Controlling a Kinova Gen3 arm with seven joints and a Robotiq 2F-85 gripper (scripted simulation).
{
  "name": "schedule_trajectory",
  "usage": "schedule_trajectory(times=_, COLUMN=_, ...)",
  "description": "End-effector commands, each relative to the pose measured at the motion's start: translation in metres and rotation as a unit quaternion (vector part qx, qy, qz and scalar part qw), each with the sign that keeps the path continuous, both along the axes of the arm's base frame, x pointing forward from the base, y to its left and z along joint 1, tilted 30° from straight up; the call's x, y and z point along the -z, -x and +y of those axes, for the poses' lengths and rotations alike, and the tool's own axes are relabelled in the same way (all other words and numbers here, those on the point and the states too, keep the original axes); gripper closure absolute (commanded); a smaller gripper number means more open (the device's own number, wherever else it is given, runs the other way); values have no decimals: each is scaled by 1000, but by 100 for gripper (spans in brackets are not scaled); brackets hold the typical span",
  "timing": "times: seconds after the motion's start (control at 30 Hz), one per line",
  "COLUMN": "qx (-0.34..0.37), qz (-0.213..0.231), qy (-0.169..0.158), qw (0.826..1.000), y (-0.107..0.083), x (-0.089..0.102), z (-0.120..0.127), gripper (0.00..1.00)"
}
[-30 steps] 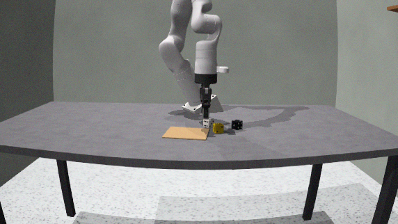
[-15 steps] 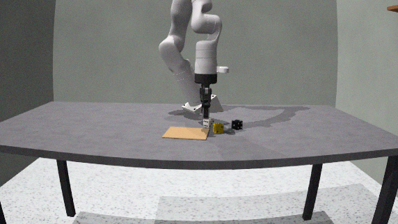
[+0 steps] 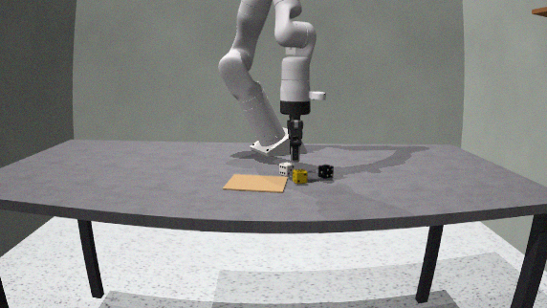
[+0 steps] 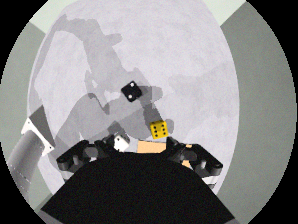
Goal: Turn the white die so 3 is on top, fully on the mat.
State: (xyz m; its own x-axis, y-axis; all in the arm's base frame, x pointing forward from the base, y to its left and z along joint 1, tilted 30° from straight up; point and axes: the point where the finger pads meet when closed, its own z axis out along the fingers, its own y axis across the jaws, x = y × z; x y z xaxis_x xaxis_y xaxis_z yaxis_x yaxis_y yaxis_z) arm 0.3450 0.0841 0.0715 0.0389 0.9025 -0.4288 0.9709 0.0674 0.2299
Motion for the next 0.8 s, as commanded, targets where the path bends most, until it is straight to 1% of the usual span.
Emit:
schedule_trajectory(times=0.0, qx=-15, qz=4, qy=8, qw=1000, y=13, x=11, z=16, gripper=0)
schedule_trajectory(times=0.1, qx=-15, qz=4, qy=8, qw=1000, y=22, x=19, z=27, gripper=0)
schedule_trajectory(times=0.27, qx=-15, qz=4, qy=8, qw=1000, y=26, x=23, z=33, gripper=0)
schedule_trajectory(times=0.77, qx=-15, qz=4, qy=8, qw=1000, y=27, x=23, z=34, gripper=0)
